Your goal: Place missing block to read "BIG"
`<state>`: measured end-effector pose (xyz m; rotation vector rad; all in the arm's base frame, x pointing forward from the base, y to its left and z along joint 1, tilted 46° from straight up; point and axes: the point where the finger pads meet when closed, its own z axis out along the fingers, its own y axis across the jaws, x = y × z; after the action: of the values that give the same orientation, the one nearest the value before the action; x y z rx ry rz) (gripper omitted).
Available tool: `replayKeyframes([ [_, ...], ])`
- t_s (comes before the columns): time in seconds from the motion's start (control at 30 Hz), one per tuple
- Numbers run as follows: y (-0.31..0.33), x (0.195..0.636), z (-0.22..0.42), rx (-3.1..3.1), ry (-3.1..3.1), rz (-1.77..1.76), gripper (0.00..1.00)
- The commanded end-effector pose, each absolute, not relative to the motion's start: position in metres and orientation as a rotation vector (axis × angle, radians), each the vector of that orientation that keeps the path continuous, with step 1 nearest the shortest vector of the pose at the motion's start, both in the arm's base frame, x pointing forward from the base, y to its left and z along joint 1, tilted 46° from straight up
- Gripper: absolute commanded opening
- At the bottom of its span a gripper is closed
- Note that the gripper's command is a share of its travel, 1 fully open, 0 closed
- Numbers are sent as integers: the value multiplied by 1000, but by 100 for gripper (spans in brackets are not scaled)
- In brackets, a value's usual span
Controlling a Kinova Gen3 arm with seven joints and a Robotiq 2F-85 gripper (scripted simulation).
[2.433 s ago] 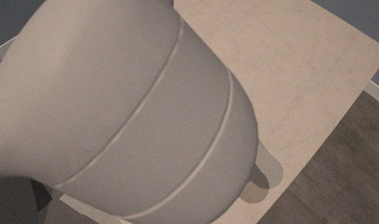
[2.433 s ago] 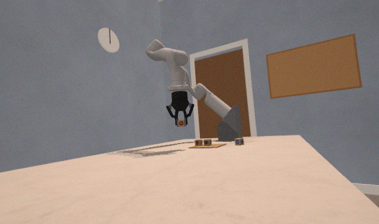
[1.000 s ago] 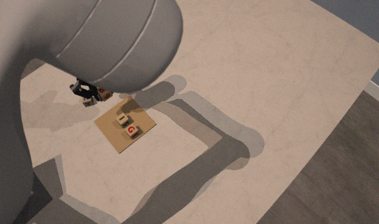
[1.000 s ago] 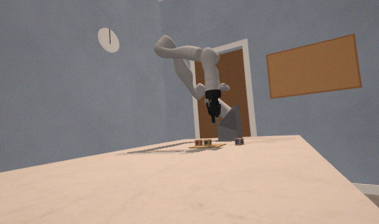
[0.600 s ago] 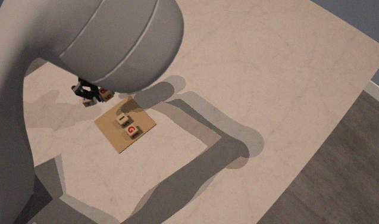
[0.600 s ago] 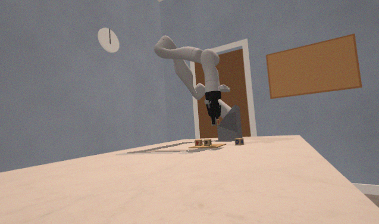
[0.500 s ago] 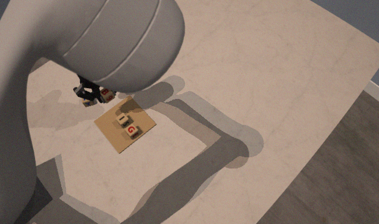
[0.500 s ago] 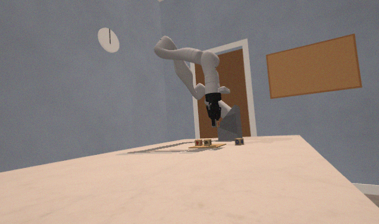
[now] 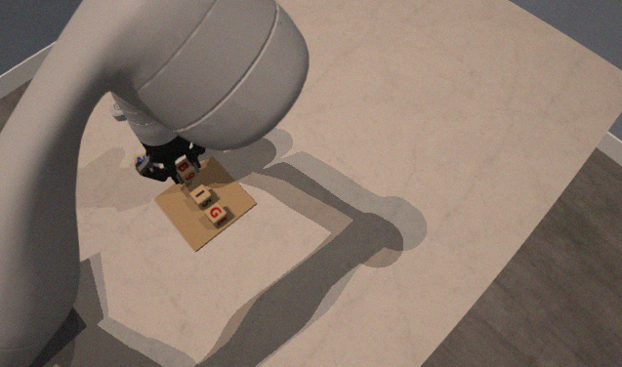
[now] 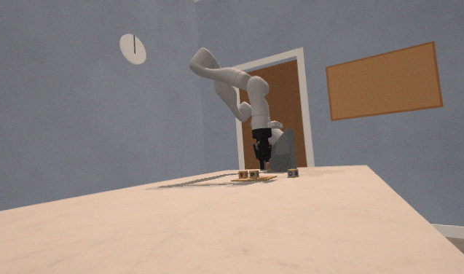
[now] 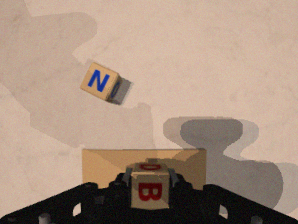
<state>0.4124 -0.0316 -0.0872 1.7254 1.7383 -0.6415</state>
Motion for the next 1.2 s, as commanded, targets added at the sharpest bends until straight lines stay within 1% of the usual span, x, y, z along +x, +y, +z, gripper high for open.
replayKeyframes([
  [0.0,-41,408,-97,1728,1739,-661,26],
  [1.17,-48,408,-104,1728,1739,-661,26],
])
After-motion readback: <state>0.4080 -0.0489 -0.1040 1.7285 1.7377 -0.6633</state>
